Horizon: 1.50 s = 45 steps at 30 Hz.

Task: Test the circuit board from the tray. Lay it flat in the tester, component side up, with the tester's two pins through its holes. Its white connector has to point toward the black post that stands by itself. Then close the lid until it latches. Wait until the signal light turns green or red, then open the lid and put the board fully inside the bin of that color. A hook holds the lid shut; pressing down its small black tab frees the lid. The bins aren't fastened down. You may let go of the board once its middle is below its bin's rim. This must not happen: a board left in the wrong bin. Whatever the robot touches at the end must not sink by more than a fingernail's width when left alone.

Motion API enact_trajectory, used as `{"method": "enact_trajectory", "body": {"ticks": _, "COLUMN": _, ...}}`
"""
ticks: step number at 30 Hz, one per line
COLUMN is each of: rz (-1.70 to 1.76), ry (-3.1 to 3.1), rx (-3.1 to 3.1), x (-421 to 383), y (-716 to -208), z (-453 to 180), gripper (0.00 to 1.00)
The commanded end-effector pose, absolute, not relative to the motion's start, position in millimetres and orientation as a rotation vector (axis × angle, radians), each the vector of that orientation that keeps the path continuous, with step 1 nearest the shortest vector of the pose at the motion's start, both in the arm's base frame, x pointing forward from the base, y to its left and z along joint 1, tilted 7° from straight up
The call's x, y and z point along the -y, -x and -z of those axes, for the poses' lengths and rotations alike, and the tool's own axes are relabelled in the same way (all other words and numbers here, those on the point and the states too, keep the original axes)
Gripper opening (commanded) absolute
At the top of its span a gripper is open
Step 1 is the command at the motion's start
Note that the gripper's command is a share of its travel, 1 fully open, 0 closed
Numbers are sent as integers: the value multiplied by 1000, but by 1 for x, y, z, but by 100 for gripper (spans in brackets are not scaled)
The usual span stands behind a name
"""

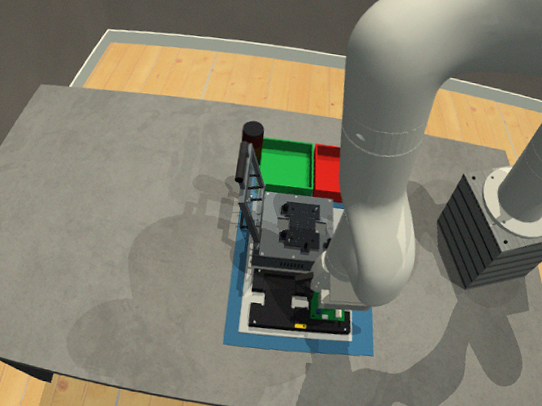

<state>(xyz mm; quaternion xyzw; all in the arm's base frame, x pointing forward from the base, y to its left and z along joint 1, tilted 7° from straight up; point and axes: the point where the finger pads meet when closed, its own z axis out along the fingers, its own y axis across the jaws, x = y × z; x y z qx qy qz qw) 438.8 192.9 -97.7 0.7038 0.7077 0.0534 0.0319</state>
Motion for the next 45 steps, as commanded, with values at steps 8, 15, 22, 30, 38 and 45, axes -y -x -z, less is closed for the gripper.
{"method": "enact_trajectory", "body": {"ticks": 8, "rz": -166, "ry": -2167, "rx": -2179, "x": -192, "y": -434, "z": 56, "gripper": 79}}
{"method": "enact_trajectory", "body": {"ticks": 15, "rz": -166, "ry": -2167, "rx": -2179, "x": -192, "y": -433, "z": 45, "gripper": 79}}
{"method": "enact_trajectory", "body": {"ticks": 22, "rz": -166, "ry": -2167, "rx": -2179, "x": -192, "y": -433, "z": 45, "gripper": 79}}
{"method": "enact_trajectory", "body": {"ticks": 30, "rz": -166, "ry": -2167, "rx": -2178, "x": -192, "y": -433, "z": 45, "gripper": 79}}
{"method": "enact_trajectory", "body": {"ticks": 38, "rz": -166, "ry": -2167, "rx": -2178, "x": -186, "y": -435, "z": 45, "gripper": 79}}
{"method": "enact_trajectory", "body": {"ticks": 45, "rz": -166, "ry": -2167, "rx": -2178, "x": -164, "y": -442, "z": 43, "gripper": 79}}
